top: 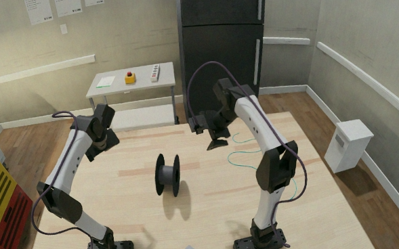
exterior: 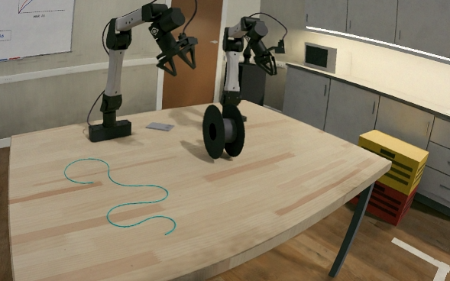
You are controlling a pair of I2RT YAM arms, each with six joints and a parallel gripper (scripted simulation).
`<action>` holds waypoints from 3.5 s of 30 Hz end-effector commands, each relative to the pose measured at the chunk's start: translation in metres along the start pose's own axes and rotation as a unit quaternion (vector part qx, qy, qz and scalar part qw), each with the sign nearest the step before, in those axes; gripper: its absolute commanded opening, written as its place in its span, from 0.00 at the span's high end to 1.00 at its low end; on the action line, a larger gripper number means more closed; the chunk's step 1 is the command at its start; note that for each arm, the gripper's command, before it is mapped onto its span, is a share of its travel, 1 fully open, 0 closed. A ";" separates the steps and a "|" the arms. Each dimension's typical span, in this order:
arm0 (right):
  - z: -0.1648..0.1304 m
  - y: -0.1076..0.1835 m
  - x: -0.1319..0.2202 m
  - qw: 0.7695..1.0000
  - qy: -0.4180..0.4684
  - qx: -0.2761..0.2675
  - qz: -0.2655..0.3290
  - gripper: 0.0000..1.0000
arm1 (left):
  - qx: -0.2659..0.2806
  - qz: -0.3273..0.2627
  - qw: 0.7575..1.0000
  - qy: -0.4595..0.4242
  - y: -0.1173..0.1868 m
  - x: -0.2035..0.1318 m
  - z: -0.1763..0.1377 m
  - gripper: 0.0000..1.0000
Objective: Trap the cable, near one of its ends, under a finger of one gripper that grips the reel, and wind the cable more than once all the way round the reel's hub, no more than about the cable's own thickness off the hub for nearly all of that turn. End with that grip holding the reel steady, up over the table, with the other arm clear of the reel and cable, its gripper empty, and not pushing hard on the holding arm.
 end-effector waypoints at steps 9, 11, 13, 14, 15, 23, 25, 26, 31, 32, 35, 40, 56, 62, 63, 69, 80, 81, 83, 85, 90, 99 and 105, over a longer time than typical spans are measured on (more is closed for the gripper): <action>0.002 0.004 -0.001 1.000 0.003 -0.002 -0.008 0.00 | -0.006 -0.005 1.000 0.004 0.004 0.000 0.002 0.00; 0.002 0.004 -0.001 1.000 0.003 -0.002 -0.008 0.00 | -0.006 -0.005 1.000 0.004 0.004 0.000 0.002 0.00; 0.002 0.004 -0.001 1.000 0.003 -0.002 -0.008 0.00 | -0.006 -0.005 1.000 0.004 0.004 0.000 0.002 0.00; 0.002 0.004 -0.001 1.000 0.003 -0.002 -0.008 0.00 | -0.006 -0.005 1.000 0.004 0.004 0.000 0.002 0.00; 0.002 0.004 -0.001 1.000 0.003 -0.002 -0.008 0.00 | -0.006 -0.005 1.000 0.004 0.004 0.000 0.002 0.00; -0.003 -0.005 0.003 1.000 -0.004 0.003 0.012 0.00 | 0.003 0.002 1.000 0.001 -0.002 -0.001 -0.001 0.00; -0.003 -0.005 0.003 1.000 -0.004 0.003 0.012 0.00 | 0.003 0.002 1.000 0.001 -0.003 -0.001 -0.001 0.00; -0.003 -0.005 0.003 1.000 -0.004 0.003 0.012 0.00 | 0.003 0.002 1.000 0.001 -0.002 -0.001 -0.001 0.00; -0.002 -0.002 0.003 1.000 -0.008 0.005 0.007 0.00 | 0.002 -0.003 1.000 -0.001 0.000 -0.001 0.000 0.00; -0.001 0.000 0.002 1.000 -0.008 0.005 0.003 0.00 | 0.000 -0.007 1.000 -0.002 0.002 -0.001 0.001 0.00; 0.001 0.003 0.002 1.000 -0.007 0.004 -0.002 0.00 | -0.004 -0.010 1.000 -0.001 0.004 0.000 0.002 0.00; 0.007 0.018 -0.003 0.999 -0.006 0.006 -0.032 0.00 | -0.016 -0.032 0.999 0.004 0.016 0.001 0.007 0.00; 0.022 0.065 0.000 0.989 -0.082 0.016 -0.118 0.00 | -0.045 -0.105 0.993 -0.030 0.050 0.003 0.019 0.00; 0.033 0.099 0.006 0.974 -0.139 0.012 -0.179 0.00 | -0.074 -0.157 0.983 -0.056 0.078 0.007 0.027 0.00; 0.036 0.105 0.007 0.971 -0.149 0.010 -0.189 0.00 | -0.080 -0.166 0.981 -0.061 0.084 0.008 0.028 0.00; 0.042 0.125 0.012 0.954 -0.197 0.001 -0.228 0.00 | -0.104 -0.201 0.970 -0.084 0.103 0.011 0.034 0.00; 0.067 0.209 0.049 0.874 -0.316 -0.073 -0.362 0.00 | -0.205 -0.297 0.921 -0.144 0.174 0.039 0.042 0.00; 0.069 0.216 0.052 0.865 -0.327 -0.082 -0.372 0.00 | -0.215 -0.304 0.916 -0.150 0.180 0.041 0.043 0.00; 0.072 0.228 0.060 0.847 -0.347 -0.099 -0.390 0.00 | -0.234 -0.317 0.905 -0.162 0.192 0.047 0.043 0.00; 0.072 0.228 0.060 0.847 -0.347 -0.099 -0.390 0.00 | -0.234 -0.317 0.905 -0.162 0.192 0.047 0.043 0.00; 0.080 0.259 0.082 0.801 -0.389 -0.148 -0.431 0.00 | -0.283 -0.346 0.875 -0.187 0.221 0.063 0.042 0.00; 0.089 0.300 0.118 0.725 -0.441 -0.227 -0.477 0.00 | -0.356 -0.376 0.827 -0.221 0.260 0.087 0.037 0.00; 0.091 0.310 0.132 0.703 -0.458 -0.249 -0.484 0.00 | -0.381 -0.384 0.809 -0.230 0.273 0.098 0.033 0.00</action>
Point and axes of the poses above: on each arm, the point where the finger pads meet when closed, its own y axis back along the fingers, its own x axis across the jaws, z = x × y, the point moved 7 cm from there along y, back along the fingers, and after that the axes turned 2 degrees about -y, right-handed, at the moved point
